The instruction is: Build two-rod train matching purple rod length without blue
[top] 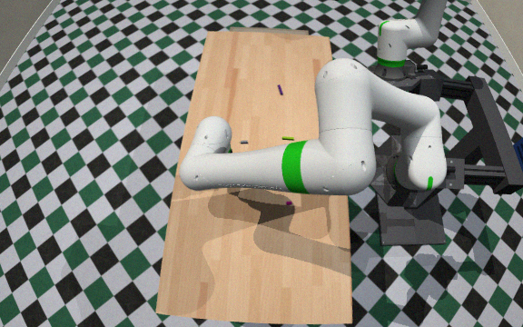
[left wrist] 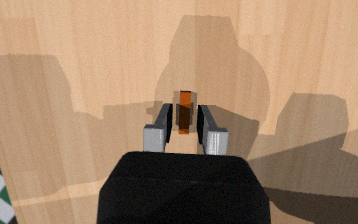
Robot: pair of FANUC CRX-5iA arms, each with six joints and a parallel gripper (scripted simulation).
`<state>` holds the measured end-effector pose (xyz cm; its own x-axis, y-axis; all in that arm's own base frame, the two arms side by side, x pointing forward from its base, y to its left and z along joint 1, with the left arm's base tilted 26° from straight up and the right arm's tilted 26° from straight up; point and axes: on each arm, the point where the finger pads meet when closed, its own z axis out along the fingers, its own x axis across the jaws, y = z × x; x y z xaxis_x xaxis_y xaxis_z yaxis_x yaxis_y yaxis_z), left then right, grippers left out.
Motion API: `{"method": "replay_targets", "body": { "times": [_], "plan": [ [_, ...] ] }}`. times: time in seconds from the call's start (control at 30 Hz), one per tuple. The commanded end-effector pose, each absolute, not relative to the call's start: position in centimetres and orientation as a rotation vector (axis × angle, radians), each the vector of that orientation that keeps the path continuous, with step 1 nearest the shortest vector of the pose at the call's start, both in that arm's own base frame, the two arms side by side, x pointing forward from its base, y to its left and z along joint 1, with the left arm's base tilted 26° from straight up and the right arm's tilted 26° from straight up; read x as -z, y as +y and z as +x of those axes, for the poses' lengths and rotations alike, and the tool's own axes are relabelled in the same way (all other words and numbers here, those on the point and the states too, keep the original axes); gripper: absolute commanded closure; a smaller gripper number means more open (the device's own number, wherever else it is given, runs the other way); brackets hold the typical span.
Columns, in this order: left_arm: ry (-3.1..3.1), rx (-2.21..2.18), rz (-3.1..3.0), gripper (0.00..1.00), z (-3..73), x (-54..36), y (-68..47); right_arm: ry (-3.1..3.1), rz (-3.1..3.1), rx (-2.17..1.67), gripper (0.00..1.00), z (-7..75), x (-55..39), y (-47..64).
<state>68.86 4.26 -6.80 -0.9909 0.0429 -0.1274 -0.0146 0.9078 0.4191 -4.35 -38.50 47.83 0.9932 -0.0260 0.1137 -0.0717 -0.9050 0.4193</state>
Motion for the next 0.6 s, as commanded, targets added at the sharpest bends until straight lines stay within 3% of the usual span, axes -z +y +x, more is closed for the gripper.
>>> {"method": "replay_targets", "body": {
  "times": [0.0, 0.57],
  "plan": [
    [2.935, -0.645, 0.022, 0.46, 68.98, 6.85, 4.26, -0.070, 2.698, -0.146, 0.00, -4.38, -47.93, -38.48],
    [2.935, -0.645, 0.022, 0.46, 69.12, 7.80, 4.70, -0.070, 2.698, -0.146, 0.00, -4.38, -47.93, -38.48]
  ]
}}
